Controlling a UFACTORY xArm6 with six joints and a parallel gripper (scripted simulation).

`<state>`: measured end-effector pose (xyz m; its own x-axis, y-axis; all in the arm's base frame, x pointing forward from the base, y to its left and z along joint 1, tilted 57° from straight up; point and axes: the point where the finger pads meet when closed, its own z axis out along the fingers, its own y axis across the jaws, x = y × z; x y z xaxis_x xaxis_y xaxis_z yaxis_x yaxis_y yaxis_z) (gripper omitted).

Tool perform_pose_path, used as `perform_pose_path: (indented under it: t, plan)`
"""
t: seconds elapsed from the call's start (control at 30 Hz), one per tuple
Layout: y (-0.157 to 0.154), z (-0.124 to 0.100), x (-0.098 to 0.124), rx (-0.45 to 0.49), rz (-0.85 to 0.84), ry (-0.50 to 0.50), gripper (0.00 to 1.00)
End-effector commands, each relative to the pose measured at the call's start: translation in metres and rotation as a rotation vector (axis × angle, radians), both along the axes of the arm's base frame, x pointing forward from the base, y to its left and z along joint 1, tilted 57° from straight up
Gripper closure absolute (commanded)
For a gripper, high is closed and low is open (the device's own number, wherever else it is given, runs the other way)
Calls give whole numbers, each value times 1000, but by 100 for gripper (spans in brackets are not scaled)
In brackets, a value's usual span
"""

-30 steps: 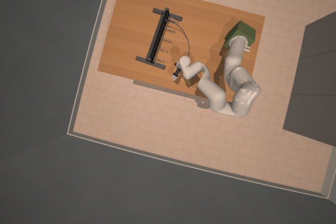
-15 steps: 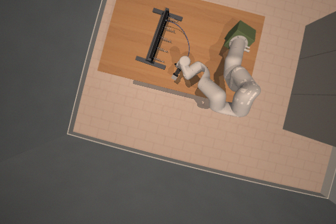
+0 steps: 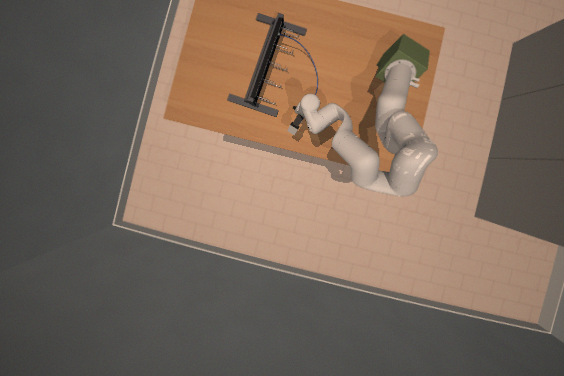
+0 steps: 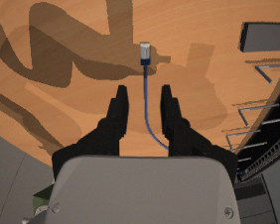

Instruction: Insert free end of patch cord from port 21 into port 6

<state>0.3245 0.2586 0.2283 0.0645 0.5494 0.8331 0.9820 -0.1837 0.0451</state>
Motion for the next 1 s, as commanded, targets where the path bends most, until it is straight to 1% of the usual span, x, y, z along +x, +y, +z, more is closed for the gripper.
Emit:
perform_pose_path:
  t: [0.0, 0.67, 0.97]
  plan:
    - [0, 0, 1, 0, -1, -2, 62]
    - [16, -10, 4, 0, -1, -1, 62]
    - [31, -20, 7, 0, -1, -1, 62]
